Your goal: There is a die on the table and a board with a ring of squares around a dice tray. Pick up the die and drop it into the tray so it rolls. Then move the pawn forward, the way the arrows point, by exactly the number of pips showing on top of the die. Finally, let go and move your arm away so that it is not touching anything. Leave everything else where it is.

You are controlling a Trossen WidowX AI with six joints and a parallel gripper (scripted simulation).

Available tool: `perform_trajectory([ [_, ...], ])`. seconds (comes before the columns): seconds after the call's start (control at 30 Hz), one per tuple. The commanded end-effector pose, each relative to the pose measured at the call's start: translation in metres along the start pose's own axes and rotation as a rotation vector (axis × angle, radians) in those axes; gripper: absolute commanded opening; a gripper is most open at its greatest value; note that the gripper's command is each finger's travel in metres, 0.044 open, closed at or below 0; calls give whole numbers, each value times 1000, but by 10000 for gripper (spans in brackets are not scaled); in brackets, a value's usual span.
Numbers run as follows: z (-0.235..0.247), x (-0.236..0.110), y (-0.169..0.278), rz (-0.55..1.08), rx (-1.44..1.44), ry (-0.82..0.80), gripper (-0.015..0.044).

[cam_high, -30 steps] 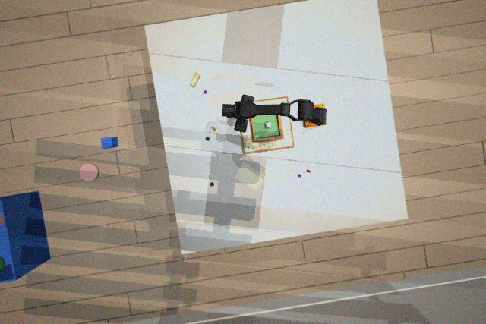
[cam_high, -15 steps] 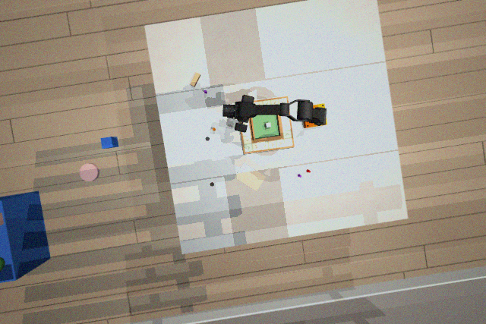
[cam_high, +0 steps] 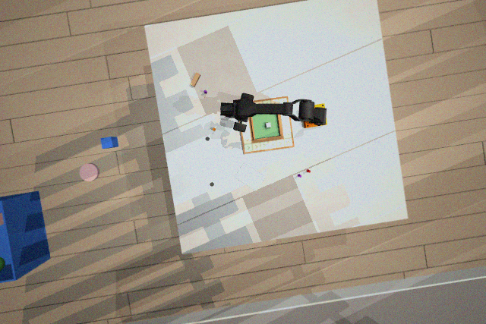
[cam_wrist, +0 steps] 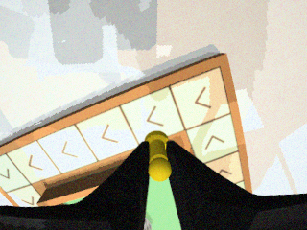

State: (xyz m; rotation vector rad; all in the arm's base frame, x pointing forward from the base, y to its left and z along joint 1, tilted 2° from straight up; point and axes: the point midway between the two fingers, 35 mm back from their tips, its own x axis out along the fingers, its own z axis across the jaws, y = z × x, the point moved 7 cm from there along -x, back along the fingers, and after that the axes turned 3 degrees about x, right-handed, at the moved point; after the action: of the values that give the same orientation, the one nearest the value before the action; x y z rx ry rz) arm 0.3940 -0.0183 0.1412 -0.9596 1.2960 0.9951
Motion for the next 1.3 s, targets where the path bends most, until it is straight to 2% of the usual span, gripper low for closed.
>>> perform_trajectory([
  [0.0,0,-20,-2,-8,0,0,0],
  [0.33,-1,-74,4,-8,0,0,0],
  [0.47,-1,-82,5,-8,1,0,0],
  [0.83,60,-55,21,-7,1,-5,0],
  [1.27,139,-18,62,-3,1,-12,0],
])
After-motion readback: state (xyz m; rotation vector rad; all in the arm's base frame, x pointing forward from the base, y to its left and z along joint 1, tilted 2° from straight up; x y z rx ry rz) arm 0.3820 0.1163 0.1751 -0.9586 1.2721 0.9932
